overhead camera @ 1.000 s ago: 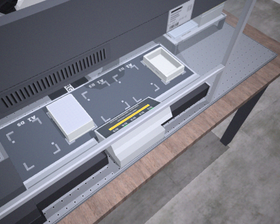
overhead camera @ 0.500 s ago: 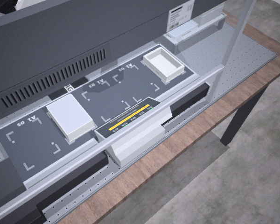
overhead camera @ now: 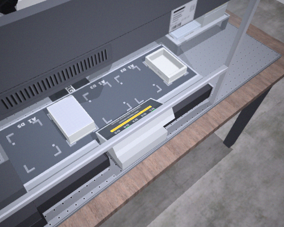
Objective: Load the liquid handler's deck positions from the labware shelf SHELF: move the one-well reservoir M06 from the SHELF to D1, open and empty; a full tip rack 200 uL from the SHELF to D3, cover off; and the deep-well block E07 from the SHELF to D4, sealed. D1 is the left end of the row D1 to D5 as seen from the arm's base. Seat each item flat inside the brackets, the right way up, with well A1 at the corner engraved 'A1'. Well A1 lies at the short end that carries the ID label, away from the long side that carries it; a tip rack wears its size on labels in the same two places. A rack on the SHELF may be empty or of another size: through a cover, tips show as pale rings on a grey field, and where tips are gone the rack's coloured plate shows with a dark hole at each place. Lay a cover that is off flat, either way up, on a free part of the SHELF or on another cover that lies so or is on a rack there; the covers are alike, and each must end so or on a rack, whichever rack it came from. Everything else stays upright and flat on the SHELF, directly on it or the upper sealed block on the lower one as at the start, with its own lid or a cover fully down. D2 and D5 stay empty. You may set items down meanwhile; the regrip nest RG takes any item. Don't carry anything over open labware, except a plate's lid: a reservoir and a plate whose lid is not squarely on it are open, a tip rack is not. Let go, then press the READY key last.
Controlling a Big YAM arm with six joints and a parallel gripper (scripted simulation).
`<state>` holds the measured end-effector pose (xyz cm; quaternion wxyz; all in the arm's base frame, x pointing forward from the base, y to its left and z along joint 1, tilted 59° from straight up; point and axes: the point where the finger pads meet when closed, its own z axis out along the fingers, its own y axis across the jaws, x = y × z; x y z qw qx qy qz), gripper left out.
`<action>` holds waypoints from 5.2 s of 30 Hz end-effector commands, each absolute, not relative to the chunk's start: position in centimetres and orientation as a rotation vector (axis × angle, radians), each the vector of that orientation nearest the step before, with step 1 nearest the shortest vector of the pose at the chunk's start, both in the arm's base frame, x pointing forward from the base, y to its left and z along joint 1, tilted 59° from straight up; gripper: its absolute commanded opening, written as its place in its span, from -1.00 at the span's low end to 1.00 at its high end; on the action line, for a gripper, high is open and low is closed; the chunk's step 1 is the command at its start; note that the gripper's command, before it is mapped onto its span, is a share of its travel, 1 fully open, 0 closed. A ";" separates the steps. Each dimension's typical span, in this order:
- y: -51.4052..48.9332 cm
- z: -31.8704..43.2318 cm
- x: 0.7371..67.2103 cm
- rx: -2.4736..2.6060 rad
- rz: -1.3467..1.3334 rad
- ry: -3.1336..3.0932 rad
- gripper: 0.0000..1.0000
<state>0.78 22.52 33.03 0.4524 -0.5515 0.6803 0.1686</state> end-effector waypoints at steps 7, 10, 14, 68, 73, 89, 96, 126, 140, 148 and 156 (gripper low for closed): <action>21.2 36.0 4.3 -1.357 0.425 1.623 -1.00; 20.5 37.5 5.7 -1.341 0.440 1.613 -1.00; 19.6 39.1 7.4 -1.326 0.444 1.594 -1.00; 16.6 41.8 16.9 -1.385 0.364 1.577 -1.00; 16.6 41.8 16.9 -1.385 0.364 1.577 -1.00; 16.5 41.8 17.0 -1.196 0.497 1.745 -1.00; 16.5 41.8 17.0 -1.113 0.558 1.810 -1.00; 16.5 41.8 17.0 -0.665 0.835 2.088 -1.00; 16.5 41.8 17.0 -0.376 0.987 2.212 -1.00; 16.5 41.8 17.0 -0.246 1.050 2.257 -1.00; 16.5 41.8 17.0 -0.065 1.130 2.307 -1.00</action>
